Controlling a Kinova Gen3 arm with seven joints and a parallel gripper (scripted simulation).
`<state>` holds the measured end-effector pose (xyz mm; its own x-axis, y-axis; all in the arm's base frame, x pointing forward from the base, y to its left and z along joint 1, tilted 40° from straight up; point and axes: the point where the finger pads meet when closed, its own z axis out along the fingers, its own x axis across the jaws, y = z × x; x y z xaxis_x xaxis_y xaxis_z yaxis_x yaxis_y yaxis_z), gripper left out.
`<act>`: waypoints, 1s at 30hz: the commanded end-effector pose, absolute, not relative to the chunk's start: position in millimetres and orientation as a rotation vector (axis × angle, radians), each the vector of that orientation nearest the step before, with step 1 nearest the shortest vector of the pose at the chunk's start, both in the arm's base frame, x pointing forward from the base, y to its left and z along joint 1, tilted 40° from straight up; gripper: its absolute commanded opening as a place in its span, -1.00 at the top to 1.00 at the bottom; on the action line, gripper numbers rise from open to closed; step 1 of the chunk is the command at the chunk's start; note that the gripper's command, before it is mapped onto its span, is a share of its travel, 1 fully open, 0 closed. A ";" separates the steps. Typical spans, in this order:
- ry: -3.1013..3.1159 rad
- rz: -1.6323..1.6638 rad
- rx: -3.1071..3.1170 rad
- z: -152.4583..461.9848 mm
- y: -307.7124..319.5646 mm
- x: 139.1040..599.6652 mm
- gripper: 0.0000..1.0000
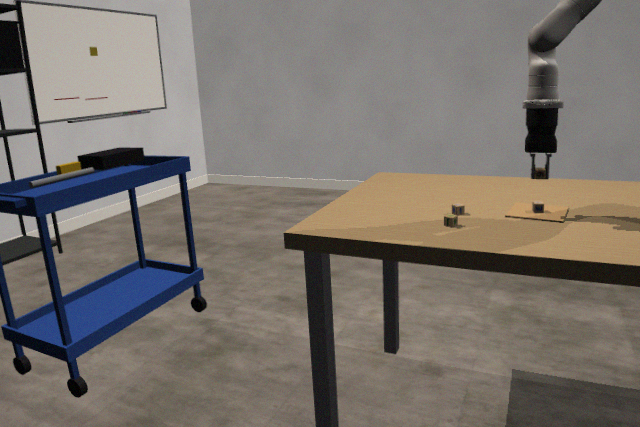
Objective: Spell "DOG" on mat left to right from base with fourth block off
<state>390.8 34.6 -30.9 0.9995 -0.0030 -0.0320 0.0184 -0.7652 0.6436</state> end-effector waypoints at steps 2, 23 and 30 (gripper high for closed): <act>0.008 -0.043 2.440 -37.0 28.5 390.0 0.01; 0.008 -0.043 2.440 -97.3 -20.9 387.5 0.01; 0.008 -0.043 2.440 -101.3 -24.1 387.4 0.01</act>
<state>387.5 -22.3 -100.6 0.9995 -0.0031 -0.0328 0.0188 -0.7651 0.6436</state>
